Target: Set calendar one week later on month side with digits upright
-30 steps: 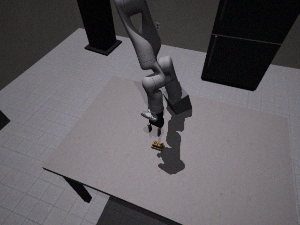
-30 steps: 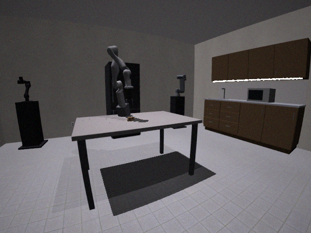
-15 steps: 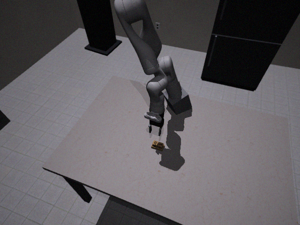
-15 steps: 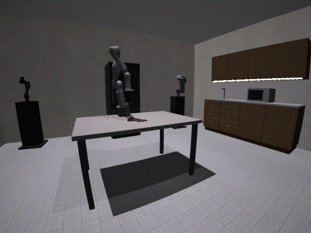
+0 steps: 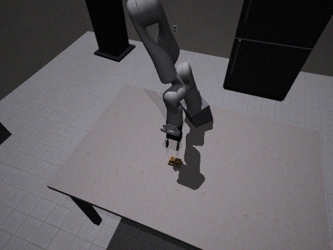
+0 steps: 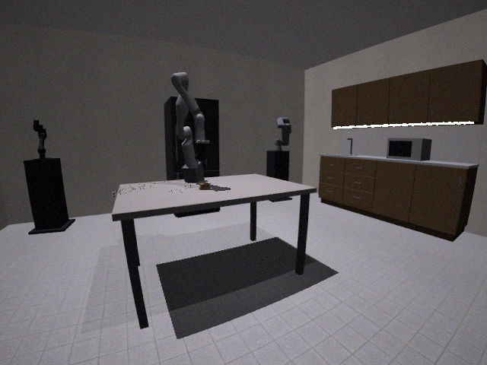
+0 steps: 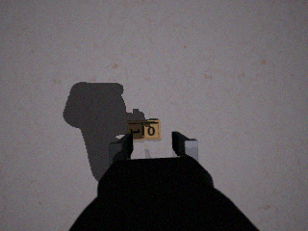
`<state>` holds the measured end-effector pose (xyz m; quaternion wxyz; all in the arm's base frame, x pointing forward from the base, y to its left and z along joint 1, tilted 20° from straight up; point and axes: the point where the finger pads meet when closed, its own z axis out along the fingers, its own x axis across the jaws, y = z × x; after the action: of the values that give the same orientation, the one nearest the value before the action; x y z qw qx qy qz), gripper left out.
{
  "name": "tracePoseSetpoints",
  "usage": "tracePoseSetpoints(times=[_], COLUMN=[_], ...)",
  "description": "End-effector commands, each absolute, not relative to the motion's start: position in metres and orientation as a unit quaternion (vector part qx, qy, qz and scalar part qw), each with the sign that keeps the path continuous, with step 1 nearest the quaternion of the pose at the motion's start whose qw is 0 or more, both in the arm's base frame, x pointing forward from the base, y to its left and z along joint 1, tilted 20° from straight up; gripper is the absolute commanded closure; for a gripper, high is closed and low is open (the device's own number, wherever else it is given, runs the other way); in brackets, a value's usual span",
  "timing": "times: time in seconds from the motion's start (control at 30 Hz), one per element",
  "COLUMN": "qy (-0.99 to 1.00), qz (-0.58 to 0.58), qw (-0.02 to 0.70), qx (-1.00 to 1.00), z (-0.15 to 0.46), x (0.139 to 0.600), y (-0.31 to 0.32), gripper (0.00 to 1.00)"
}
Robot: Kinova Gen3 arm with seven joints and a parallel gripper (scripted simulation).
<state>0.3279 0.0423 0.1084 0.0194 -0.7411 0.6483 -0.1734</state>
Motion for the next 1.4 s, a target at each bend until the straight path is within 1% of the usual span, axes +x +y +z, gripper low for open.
tracePoseSetpoints(times=[0.0,0.33,0.67,1.17,1.23,1.37], qy=[0.648,0.637,0.586,0.355,0.355,0.274], qz=[-0.174,-0.174,-0.177,-0.177,-0.177,-0.172], qw=[0.020,0.017,0.005,-0.045,-0.045,-0.060], qx=[-0.741,-0.751,-0.791,-0.917,-0.917,-0.944], z=[0.109,0.108,0.105,0.089,0.089,0.084], x=[0.328,0.329,0.333,0.342,0.342,0.343], y=[0.043,0.043,0.043,0.042,0.042,0.041], gripper=[0.00,0.00,0.00,0.00,0.00,0.00])
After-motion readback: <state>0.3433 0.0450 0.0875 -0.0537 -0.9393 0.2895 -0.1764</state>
